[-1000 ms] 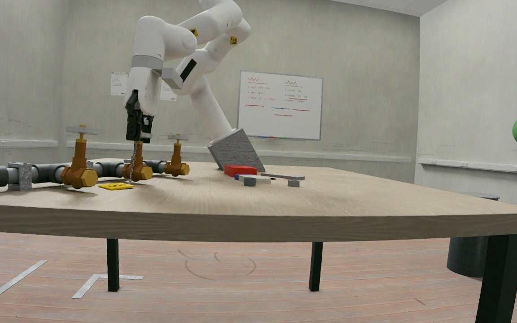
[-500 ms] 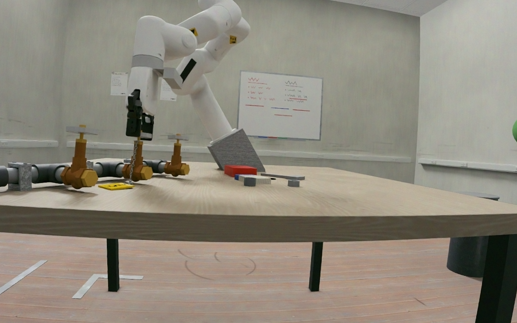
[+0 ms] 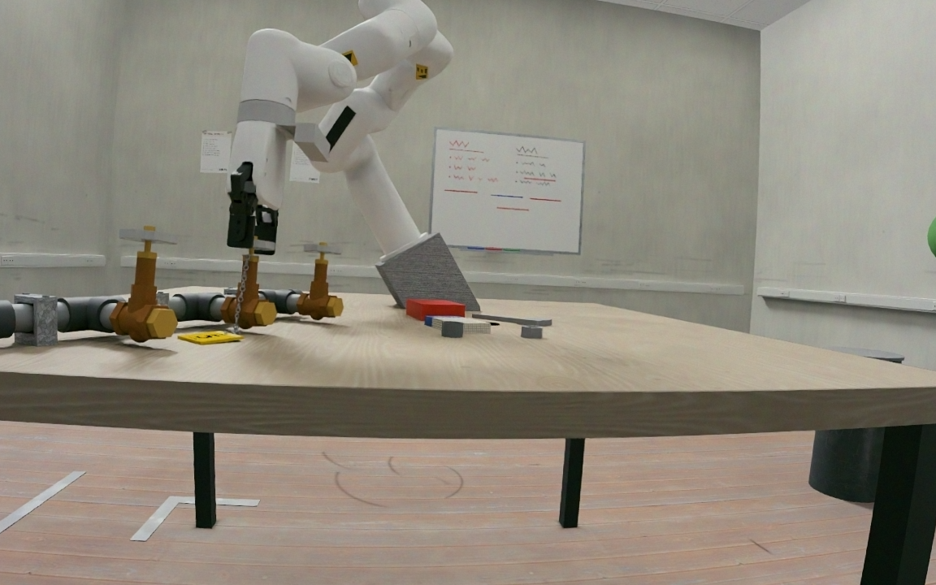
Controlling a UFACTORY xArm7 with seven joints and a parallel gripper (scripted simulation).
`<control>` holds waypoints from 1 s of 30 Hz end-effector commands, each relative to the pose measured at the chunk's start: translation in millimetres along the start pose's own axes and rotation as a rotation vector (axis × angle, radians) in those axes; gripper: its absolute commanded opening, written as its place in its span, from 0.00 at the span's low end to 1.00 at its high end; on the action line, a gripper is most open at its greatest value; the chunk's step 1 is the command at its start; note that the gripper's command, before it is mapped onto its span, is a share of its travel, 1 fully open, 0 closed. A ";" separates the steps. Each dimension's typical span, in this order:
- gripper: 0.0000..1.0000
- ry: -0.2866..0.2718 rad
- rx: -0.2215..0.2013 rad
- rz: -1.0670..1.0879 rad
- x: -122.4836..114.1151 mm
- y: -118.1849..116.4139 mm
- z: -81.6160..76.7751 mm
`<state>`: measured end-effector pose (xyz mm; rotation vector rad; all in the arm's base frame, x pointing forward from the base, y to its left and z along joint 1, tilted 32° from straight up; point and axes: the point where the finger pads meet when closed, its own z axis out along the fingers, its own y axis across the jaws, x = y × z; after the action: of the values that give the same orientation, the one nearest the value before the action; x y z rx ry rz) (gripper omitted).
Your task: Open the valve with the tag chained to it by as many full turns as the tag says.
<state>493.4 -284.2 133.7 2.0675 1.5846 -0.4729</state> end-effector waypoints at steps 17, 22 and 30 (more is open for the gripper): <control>1.00 0.000 -0.005 0.295 -0.3 1.9 -2.0; 1.00 0.001 -0.005 0.578 -0.3 2.0 -2.0; 1.00 0.009 -0.010 0.866 -0.3 2.0 -2.0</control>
<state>493.7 -284.2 133.6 2.4423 0.7344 -0.1621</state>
